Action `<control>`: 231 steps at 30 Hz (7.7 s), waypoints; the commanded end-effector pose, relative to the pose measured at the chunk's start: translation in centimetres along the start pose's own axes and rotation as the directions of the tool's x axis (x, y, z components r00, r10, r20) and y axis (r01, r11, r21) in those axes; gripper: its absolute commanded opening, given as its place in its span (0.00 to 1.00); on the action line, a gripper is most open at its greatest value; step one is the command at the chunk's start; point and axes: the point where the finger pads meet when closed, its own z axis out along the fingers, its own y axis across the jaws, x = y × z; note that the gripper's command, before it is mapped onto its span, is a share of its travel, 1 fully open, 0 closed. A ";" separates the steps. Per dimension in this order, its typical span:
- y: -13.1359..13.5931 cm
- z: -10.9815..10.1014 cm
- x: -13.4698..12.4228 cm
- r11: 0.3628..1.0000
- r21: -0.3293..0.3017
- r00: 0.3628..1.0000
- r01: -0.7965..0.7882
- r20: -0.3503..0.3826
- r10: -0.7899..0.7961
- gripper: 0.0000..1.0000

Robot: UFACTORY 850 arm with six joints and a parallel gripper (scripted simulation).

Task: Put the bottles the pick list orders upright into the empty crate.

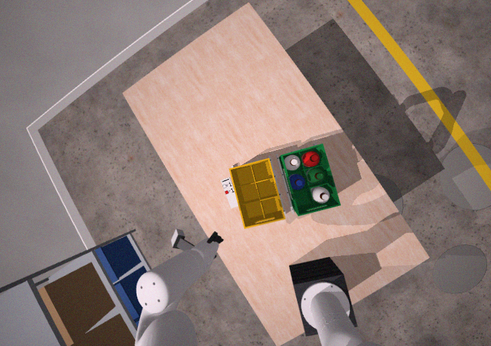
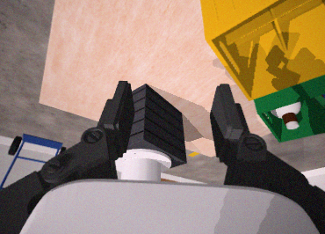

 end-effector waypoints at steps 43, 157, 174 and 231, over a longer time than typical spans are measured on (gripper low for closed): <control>-15.3 -2.7 1.1 0.994 0.031 0.978 -0.102 -0.178 0.106 0.65; 23.5 7.7 16.7 0.704 0.135 0.694 -0.697 -0.119 0.710 0.65; 24.9 8.1 17.3 0.704 0.135 0.694 -0.697 -0.119 0.710 0.65; 27.8 7.8 12.0 0.628 0.147 0.619 -0.764 -0.105 0.778 0.65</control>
